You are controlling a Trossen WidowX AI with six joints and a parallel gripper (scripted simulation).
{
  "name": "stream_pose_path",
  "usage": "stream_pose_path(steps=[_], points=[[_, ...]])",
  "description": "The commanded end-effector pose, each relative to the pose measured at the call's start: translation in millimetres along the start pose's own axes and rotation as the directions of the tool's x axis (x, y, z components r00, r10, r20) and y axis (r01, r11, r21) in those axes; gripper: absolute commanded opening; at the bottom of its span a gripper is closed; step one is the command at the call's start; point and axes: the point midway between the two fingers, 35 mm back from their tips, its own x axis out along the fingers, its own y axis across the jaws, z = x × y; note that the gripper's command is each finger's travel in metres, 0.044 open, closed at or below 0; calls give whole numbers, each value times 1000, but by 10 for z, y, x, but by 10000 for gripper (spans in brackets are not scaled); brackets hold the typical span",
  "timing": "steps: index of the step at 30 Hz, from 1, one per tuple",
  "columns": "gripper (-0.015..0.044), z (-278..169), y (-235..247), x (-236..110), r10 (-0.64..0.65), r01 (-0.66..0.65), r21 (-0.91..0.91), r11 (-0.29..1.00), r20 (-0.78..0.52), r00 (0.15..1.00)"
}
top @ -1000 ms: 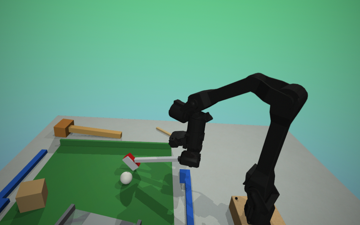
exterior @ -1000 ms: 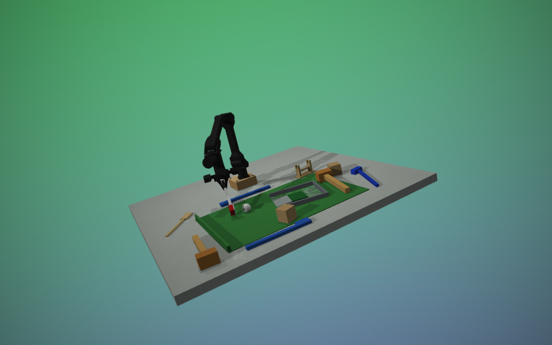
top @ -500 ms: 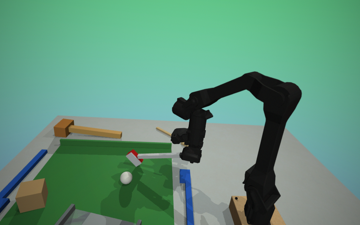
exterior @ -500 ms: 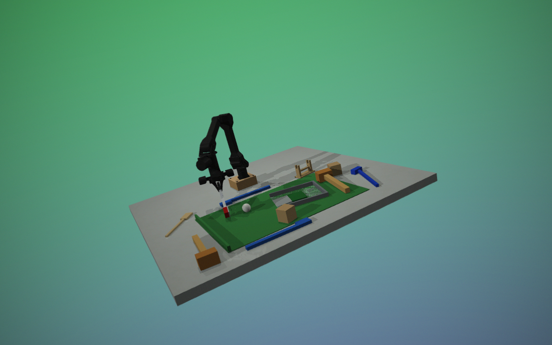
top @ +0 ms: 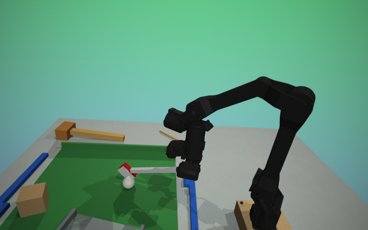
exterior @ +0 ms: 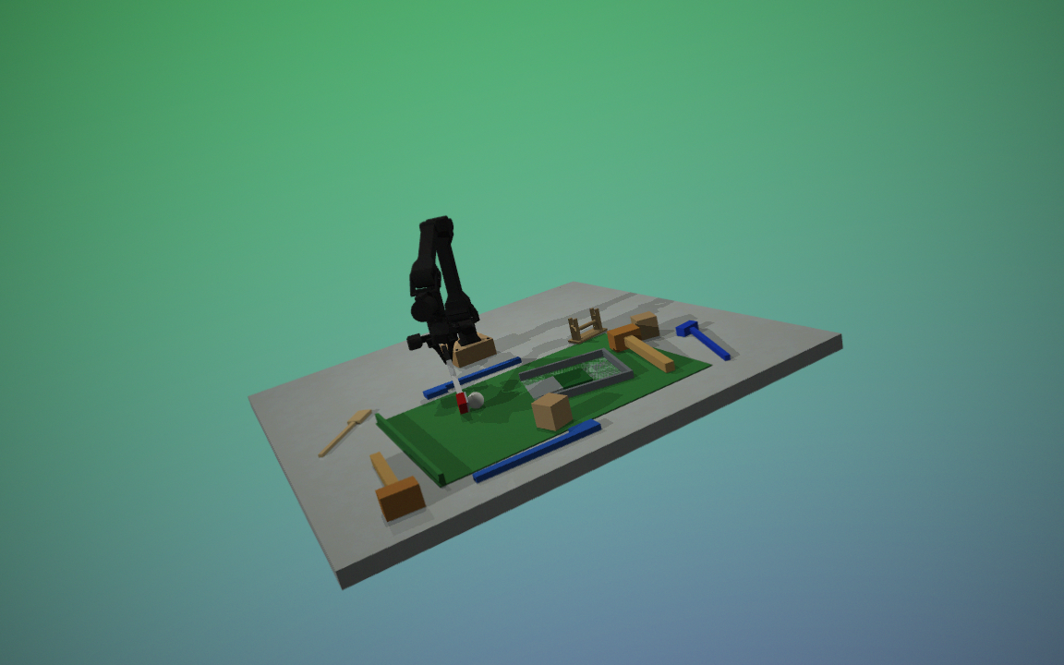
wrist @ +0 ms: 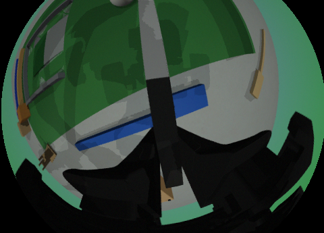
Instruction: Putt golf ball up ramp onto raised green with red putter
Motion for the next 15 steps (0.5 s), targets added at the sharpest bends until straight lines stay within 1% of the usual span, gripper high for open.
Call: stream_pose_path(steps=[1, 3, 9, 15], points=[[0, -63, 513, -5, 2, -2, -1, 1000, 5, 1000], [0, -101, 659, -1, 3, -3, -1, 1000, 6, 1000], [0, -103, 676, -24, 3, -3, -1, 1000, 6, 1000], [0, -86, 673, -260, 3, -3, -1, 1000, 6, 1000]])
